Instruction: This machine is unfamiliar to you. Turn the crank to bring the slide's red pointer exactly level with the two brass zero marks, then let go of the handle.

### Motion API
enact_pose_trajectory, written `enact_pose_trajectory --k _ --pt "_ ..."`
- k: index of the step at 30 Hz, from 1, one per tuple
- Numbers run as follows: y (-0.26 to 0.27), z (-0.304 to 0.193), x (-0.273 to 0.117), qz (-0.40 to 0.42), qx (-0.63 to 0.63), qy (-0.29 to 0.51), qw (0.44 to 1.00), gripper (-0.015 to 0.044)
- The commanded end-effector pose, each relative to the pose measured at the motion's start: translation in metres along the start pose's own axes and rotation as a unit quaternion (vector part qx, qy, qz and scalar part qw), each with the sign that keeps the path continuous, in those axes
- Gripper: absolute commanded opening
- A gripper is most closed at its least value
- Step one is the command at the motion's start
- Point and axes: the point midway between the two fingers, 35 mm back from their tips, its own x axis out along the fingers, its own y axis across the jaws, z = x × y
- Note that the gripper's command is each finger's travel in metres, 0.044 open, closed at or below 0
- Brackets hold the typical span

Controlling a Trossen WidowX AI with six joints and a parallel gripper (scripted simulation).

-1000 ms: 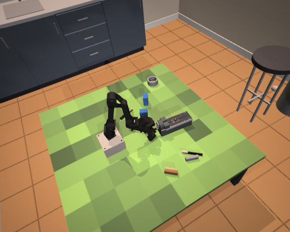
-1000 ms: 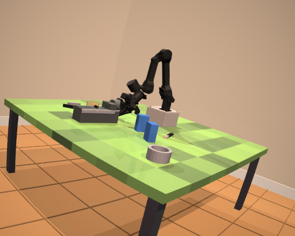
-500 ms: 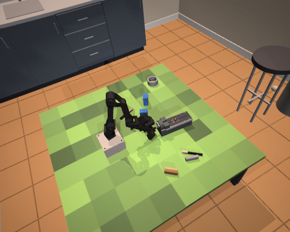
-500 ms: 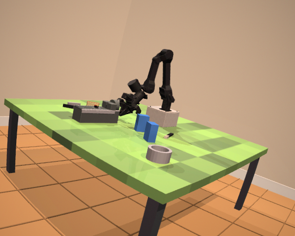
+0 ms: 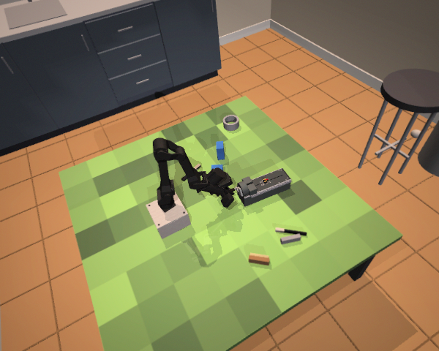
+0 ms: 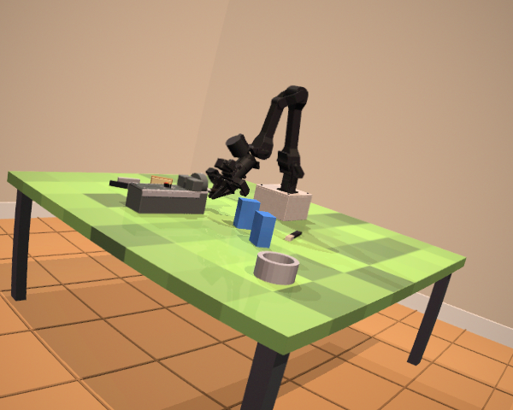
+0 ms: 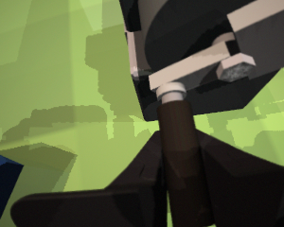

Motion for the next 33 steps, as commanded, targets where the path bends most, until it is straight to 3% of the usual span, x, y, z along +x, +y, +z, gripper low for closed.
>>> enact_pose_trajectory --k 1,33 --pt "0.004 0.005 -0.006 0.004 0.000 -0.003 1.000 0.0000" --pt "-0.024 0.033 -0.033 0.003 -0.001 -0.004 1.000 0.0000"
